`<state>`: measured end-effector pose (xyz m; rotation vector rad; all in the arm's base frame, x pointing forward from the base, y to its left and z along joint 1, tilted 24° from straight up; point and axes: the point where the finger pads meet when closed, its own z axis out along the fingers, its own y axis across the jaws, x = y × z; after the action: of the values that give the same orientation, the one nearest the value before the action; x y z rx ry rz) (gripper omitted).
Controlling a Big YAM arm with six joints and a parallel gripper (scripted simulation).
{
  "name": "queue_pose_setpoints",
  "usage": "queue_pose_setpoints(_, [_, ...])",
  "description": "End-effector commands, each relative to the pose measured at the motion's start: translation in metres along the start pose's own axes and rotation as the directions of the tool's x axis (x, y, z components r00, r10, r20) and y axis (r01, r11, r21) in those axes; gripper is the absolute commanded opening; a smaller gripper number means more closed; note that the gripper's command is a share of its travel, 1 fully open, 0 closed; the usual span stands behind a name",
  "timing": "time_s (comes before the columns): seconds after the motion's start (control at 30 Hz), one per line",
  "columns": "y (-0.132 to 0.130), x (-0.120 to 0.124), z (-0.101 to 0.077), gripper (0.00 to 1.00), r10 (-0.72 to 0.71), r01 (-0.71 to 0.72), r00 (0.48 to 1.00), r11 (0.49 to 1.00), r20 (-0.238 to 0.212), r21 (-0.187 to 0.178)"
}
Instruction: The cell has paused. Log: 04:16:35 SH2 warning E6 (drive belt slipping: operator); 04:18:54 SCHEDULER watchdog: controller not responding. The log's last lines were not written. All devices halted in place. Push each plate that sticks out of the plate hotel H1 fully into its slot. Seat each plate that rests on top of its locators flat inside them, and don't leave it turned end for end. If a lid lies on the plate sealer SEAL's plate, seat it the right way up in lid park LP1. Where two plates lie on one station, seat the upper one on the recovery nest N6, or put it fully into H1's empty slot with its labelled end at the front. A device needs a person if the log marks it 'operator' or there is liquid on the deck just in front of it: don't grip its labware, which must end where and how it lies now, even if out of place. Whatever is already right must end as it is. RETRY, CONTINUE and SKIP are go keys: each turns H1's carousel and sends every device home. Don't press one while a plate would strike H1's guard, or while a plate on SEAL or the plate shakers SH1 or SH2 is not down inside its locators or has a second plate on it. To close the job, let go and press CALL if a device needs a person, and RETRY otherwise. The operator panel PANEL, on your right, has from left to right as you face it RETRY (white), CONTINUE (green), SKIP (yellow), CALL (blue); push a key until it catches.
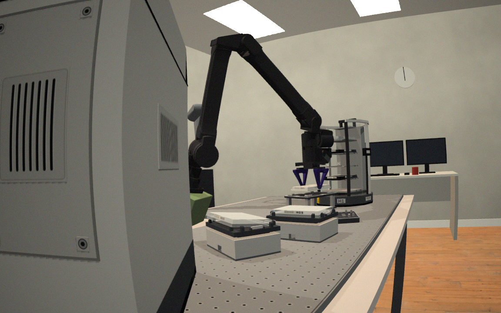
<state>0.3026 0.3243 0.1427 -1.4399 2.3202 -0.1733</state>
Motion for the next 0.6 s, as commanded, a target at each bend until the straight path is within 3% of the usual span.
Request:
queue_pose_setpoints(0.0, [-0.0031,0.0037,0.0096,0.84,0.0,0.0,1.0,1.0,-0.009,0.0])
queue_pose_setpoints(0.57, [-0.0039,0.0027,0.0105,0.84,0.001,-0.001,1.0,1.0,-0.005,0.001])
